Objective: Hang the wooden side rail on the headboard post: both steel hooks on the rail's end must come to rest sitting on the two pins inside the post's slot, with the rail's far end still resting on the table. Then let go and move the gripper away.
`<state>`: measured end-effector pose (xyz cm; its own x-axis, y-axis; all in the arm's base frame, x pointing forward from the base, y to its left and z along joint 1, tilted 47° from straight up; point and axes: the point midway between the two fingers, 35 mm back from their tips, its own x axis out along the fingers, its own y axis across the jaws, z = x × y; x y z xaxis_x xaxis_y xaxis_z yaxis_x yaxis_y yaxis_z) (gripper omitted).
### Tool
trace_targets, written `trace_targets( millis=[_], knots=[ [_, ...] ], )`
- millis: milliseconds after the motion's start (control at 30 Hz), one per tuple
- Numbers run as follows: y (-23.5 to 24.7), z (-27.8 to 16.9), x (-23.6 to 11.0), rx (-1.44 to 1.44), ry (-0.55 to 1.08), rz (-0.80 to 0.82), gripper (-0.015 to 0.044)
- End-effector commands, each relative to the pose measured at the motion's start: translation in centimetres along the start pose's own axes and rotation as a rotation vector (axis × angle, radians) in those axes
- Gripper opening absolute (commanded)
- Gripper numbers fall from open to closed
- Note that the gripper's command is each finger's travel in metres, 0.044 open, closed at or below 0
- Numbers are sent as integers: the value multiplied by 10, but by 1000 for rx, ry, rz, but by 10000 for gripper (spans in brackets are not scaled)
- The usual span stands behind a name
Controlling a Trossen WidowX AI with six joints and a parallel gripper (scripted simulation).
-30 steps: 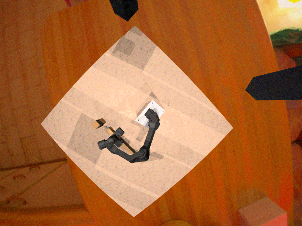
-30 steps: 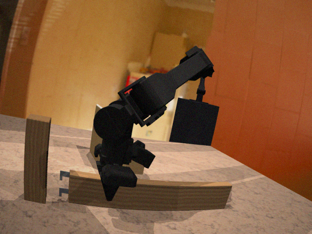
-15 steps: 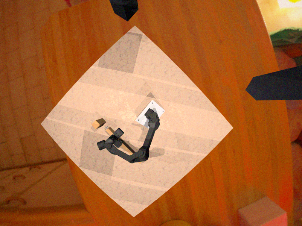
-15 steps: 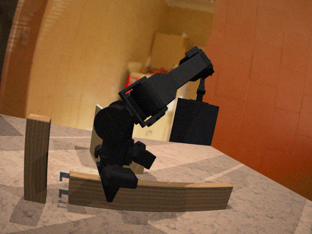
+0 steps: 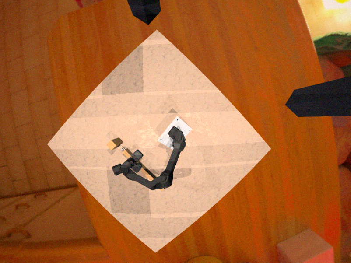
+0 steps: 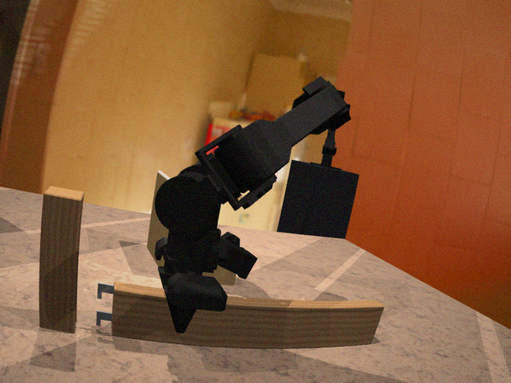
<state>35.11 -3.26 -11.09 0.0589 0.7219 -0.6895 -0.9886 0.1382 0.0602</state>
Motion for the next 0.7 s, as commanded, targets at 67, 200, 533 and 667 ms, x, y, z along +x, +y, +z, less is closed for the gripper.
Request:
trace_targets(
  millis=[67, 200, 533, 667],
  knots=[
    [0, 0, 0, 0, 0, 0, 0],
    [0, 0, 0, 0, 0, 0, 0],
    [0, 0, -1, 3, -4, -8, 0],
    [0, 0, -2, 3, -4, -8, 0]
  ],
)
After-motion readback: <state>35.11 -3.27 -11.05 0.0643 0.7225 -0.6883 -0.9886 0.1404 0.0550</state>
